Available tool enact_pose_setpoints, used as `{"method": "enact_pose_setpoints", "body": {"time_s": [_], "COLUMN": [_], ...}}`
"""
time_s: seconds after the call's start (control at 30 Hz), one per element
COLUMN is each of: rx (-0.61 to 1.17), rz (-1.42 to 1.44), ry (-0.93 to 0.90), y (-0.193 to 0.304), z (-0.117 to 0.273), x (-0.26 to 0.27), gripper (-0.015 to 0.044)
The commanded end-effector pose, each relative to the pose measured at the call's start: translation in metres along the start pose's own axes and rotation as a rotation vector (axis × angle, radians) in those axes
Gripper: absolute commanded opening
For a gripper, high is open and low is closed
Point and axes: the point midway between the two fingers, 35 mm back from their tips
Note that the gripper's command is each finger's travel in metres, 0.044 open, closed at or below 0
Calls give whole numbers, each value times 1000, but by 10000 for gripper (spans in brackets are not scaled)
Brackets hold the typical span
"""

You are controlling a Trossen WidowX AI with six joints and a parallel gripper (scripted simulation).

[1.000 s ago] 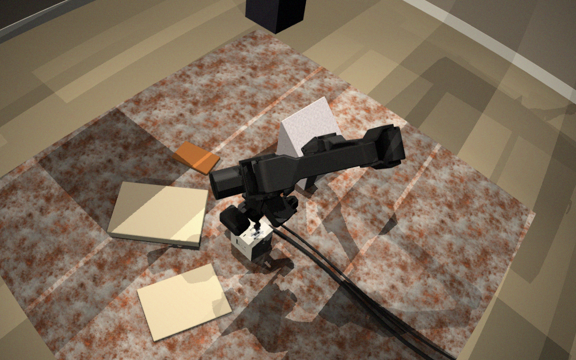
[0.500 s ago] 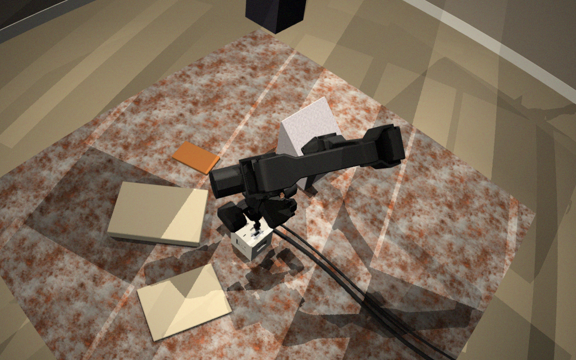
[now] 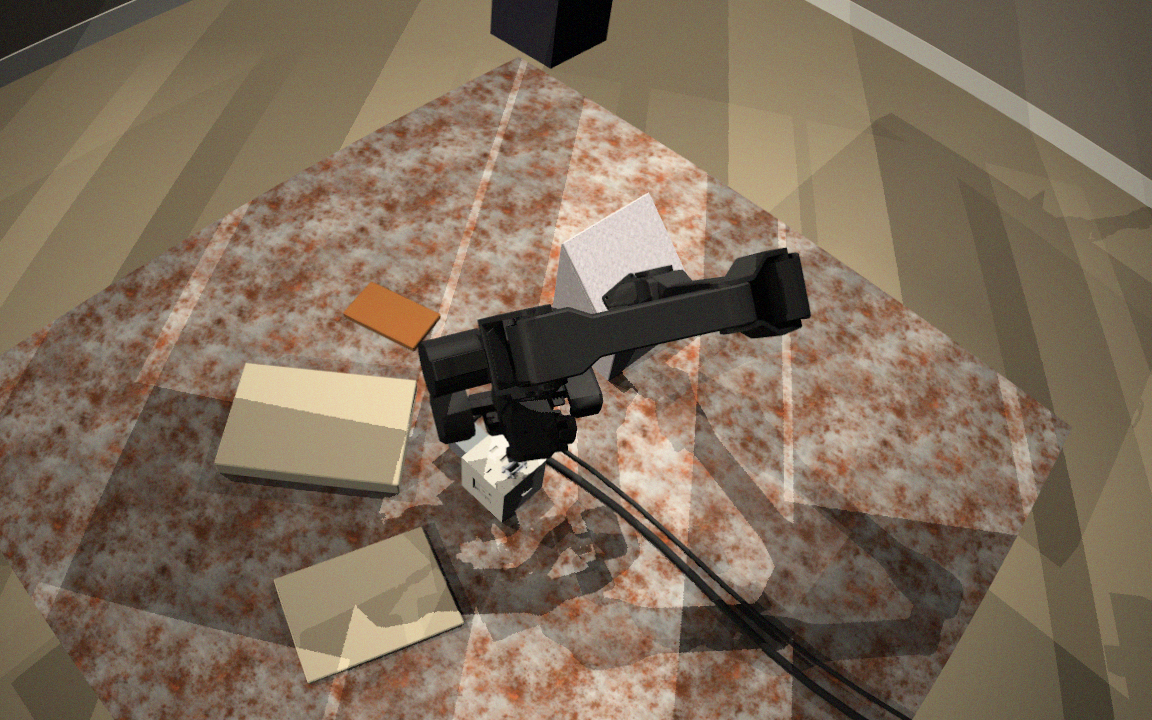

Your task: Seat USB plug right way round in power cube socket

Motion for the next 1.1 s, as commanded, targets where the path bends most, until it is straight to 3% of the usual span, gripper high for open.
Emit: {"method": "enact_pose_setpoints", "body": {"time_s": [0.0,1.07], "rx": [1,0], "rz": [-93,-931], "ry": [0,0], "y": [0,0], "z": [0,0], "x": [0,0], "gripper": [0,0]}}
Point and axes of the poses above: the point midway between the two fingers, 35 mm back from their tips, its own z axis back along the fingers, its own x axis across the jaws, y = z × x, and after that the axes turned 8 degrees about z, right-handed
